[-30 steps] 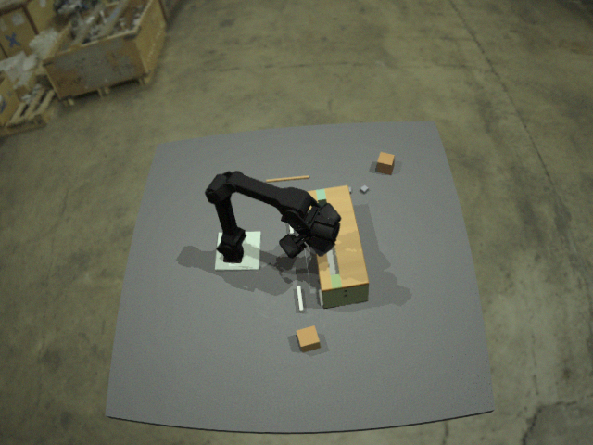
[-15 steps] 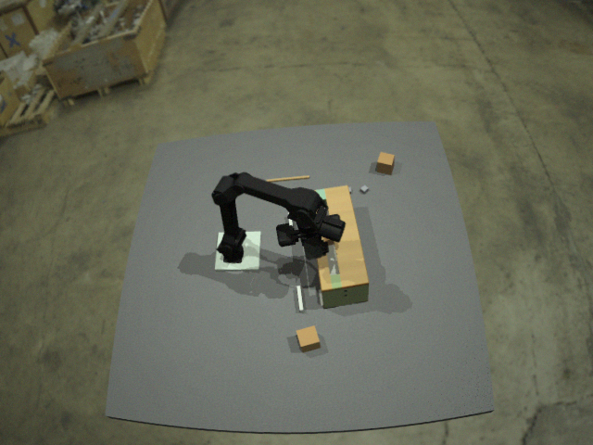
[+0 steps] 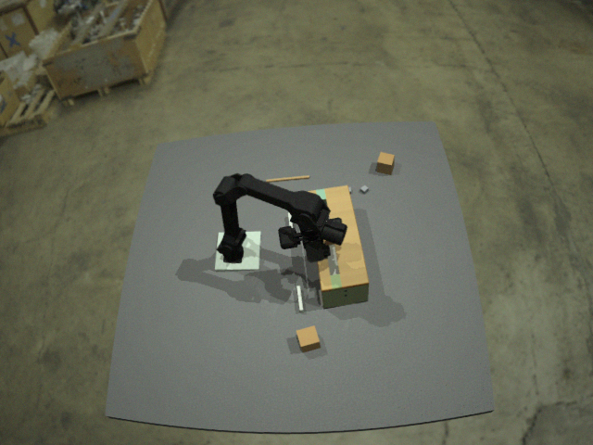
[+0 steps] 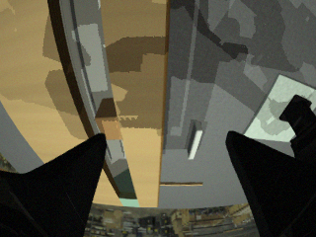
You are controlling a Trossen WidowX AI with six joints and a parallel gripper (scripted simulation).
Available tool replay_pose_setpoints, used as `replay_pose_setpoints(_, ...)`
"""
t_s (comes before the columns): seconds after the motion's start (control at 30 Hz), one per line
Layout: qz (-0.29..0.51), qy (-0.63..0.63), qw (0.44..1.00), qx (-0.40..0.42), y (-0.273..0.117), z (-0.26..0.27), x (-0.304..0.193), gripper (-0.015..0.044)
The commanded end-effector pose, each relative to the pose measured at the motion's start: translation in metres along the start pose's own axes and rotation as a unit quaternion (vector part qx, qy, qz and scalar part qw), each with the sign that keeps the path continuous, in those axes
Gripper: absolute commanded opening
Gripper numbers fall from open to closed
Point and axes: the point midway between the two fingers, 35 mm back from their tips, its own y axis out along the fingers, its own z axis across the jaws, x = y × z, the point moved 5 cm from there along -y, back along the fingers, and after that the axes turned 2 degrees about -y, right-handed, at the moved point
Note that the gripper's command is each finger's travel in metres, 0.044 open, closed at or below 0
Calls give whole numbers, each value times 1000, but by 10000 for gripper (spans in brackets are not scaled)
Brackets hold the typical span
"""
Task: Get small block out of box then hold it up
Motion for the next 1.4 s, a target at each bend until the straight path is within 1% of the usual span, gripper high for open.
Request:
replay_pose_setpoints(0.0, -1, 4, 1000, -5, 8, 0, 4, 400)
replay_pose_setpoints(1.07, 4, 7, 1000, -12, 58, 0, 19, 400)
replay_pose_setpoints(1.13, 5, 3, 1000, -8, 53, 2, 18, 400)
replay_pose_setpoints(1.37, 5, 3, 1000, -9, 56, 2, 9, 400)
